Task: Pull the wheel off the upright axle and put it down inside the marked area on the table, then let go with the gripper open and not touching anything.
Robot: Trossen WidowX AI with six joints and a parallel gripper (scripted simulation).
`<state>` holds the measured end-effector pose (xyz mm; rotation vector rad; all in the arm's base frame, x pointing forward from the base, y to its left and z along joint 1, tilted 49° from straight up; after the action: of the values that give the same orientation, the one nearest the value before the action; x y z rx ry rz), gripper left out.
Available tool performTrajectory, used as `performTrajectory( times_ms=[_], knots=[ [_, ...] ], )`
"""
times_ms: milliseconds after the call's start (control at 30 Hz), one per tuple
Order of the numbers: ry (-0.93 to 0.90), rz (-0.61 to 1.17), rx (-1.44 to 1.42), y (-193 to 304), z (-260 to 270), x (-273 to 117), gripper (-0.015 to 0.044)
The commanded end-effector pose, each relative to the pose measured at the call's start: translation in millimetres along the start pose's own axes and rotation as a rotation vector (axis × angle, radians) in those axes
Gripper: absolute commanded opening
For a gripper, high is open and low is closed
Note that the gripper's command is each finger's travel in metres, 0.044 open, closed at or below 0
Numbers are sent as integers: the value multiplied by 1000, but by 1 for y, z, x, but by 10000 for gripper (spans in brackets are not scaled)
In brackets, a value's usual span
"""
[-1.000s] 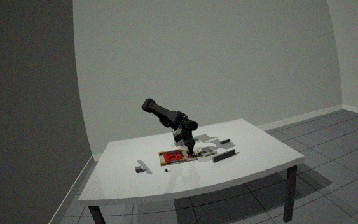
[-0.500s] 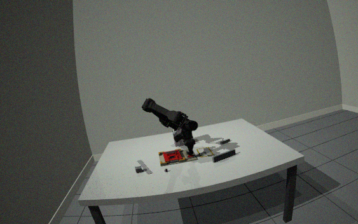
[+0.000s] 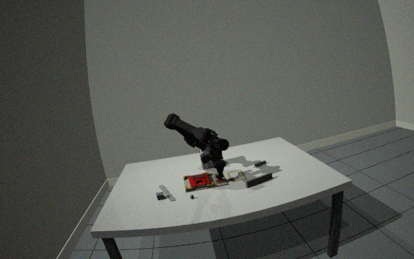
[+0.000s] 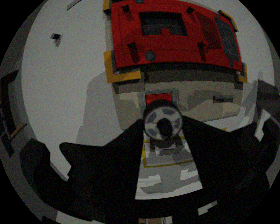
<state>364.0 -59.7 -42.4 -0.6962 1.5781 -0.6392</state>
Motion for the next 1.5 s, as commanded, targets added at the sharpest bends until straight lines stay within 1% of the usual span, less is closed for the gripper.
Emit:
performTrajectory(
  times_ms=[0,1467],
  knots=[
    [-1,2,3,0,0,-3,0],
    [1,1,0,0,1,-17,0]
  ],
)
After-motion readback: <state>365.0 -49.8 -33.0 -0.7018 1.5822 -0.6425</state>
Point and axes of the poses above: the point midway between the two fingers, 35 mm back from their tips, its own x axis out along the fingers, its own z axis across the jaws, y = z × x, the point moved 2 cm from there along -x, back along the fingers, and after that the axes turned 11 degrees about -x, right-handed, at the moved point
